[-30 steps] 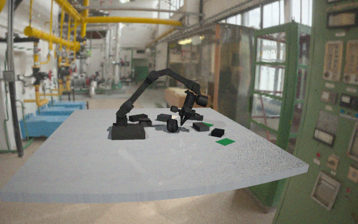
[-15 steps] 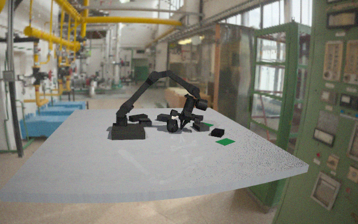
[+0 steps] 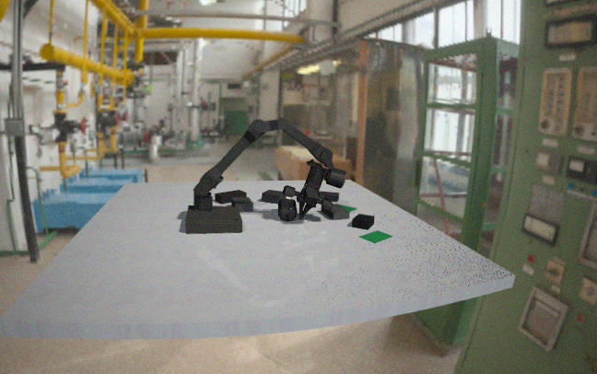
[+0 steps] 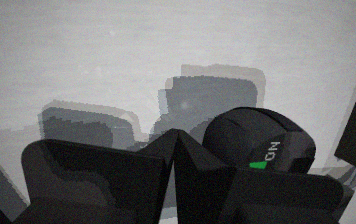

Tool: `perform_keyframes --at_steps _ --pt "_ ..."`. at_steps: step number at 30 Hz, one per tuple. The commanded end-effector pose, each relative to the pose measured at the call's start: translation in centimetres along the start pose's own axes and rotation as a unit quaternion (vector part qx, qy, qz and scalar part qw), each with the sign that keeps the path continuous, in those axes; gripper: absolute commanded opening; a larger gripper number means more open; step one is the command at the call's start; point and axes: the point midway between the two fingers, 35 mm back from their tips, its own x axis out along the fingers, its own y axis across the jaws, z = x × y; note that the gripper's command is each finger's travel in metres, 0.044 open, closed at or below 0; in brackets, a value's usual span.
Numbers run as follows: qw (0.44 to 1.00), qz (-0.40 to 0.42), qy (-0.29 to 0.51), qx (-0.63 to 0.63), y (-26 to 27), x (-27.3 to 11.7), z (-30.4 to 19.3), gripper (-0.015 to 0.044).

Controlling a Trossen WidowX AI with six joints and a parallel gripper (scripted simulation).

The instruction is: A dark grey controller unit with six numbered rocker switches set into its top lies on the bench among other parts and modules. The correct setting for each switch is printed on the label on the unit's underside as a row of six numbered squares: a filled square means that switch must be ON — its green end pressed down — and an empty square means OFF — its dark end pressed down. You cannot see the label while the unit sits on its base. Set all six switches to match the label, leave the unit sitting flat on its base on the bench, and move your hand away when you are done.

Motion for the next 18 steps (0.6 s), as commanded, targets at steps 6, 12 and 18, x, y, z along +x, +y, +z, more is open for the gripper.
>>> perform_keyframes --at_steps 6,12,18 --pt "1.000 0.000 0.003 0.000 -0.37 0.11 -0.09 0.0000" --pt "1.000 0.000 0.003 0.000 -0.59 0.18 -0.09 0.0000" --pt "1.000 0.000 0.003 0.000 -0.82 0.26 -0.09 0.0000"
